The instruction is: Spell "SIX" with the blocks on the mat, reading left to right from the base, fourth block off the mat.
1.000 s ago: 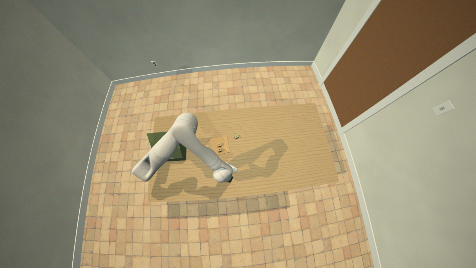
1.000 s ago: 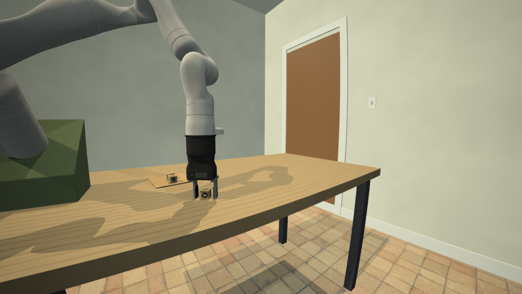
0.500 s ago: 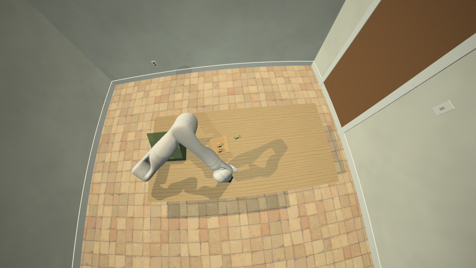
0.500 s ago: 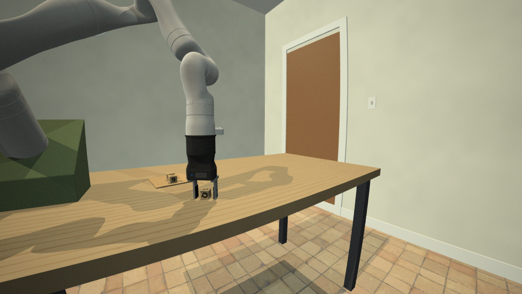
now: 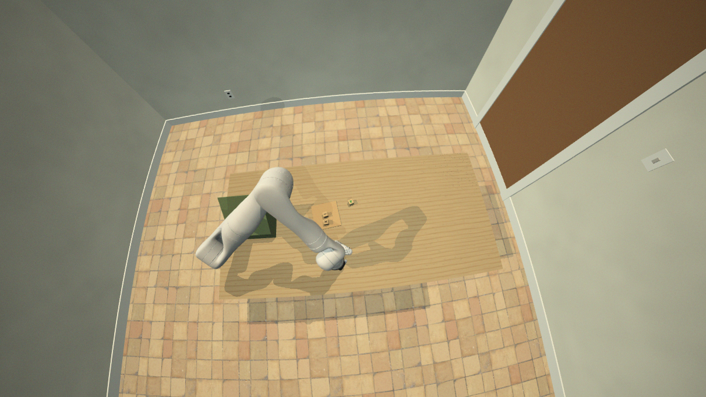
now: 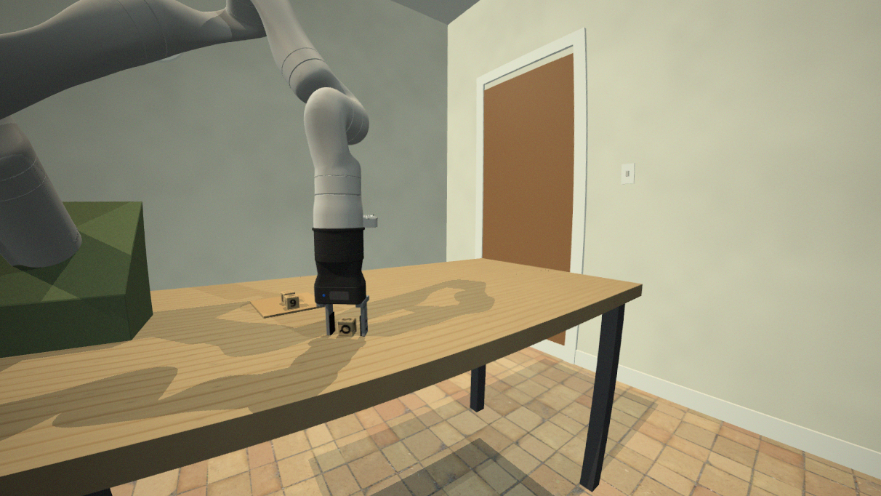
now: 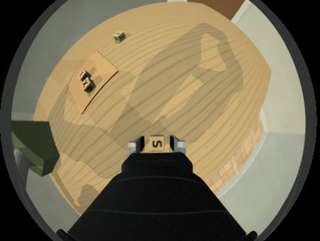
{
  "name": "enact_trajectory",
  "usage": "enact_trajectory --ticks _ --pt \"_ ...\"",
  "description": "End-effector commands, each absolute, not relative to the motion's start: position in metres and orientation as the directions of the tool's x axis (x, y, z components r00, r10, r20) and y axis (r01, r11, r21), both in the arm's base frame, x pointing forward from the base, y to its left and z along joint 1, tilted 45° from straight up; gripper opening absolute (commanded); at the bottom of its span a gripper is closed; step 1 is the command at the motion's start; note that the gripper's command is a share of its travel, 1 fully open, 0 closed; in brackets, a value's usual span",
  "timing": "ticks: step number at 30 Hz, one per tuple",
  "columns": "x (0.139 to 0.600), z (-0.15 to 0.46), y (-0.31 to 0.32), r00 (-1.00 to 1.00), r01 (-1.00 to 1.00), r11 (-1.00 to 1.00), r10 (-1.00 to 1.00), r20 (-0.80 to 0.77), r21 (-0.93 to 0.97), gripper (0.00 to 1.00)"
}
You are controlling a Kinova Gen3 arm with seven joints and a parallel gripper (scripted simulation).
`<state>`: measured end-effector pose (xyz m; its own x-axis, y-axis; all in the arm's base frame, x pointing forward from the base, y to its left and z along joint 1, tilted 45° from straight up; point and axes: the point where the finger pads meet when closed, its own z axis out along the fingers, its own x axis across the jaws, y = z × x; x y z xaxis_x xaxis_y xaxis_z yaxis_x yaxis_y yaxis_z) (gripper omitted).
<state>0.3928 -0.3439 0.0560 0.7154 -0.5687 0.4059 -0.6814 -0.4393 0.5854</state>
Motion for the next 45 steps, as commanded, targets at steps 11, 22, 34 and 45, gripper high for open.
enact_trajectory --ticks 11,22,34,45 --pt "0.3936 0.0565 -0.3434 0.716 -0.681 -0.44 -0.568 0.407 0.585 0.79" --pt "0.3936 0.0565 -0.3434 0.716 -0.681 -0.44 -0.568 0.407 0.585 0.49" --pt "0.3936 0.0565 -0.3434 0.716 -0.681 -0.44 -0.568 0.407 0.585 0.49" --pt "0.3936 0.0565 -0.3434 0.716 -0.681 -0.44 -0.568 0.407 0.585 0.49"
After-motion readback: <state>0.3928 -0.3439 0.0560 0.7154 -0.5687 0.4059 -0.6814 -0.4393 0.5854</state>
